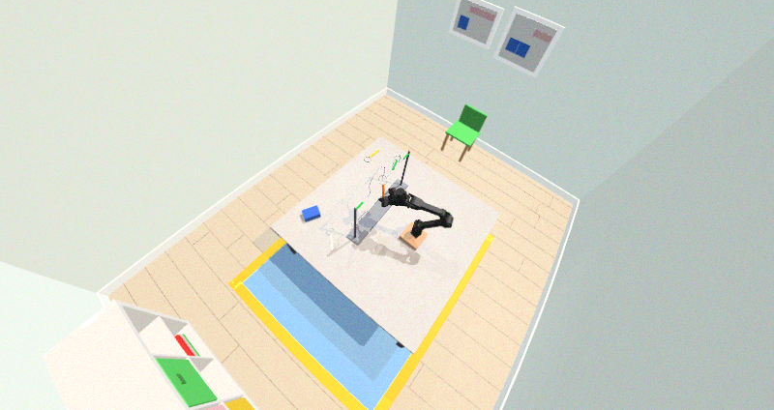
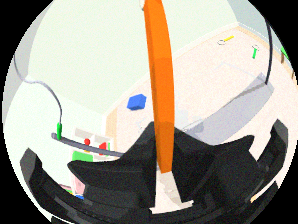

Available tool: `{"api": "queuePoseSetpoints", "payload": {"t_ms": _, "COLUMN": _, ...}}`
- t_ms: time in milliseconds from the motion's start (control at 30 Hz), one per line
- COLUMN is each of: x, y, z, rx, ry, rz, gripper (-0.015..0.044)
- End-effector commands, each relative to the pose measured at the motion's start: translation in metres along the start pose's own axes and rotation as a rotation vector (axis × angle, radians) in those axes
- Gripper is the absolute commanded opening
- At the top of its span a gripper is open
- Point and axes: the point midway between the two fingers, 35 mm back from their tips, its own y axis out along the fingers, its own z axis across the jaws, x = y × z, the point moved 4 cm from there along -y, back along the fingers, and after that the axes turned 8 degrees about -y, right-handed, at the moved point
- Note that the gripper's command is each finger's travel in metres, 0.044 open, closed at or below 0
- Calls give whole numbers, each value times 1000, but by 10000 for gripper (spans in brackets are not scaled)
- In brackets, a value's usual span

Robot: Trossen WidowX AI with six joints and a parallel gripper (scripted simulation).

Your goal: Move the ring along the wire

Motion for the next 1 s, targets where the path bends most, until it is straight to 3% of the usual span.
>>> {"api": "queuePoseSetpoints", "payload": {"t_ms": 0, "x": 4, "y": -3, "z": 16, "rx": 63, "ry": 100, "rz": 5, "gripper": -150}}
{"api": "queuePoseSetpoints", "payload": {"t_ms": 967, "x": 53, "y": -35, "z": 87, "rx": 399, "ry": 705, "rz": 33, "gripper": -150}}
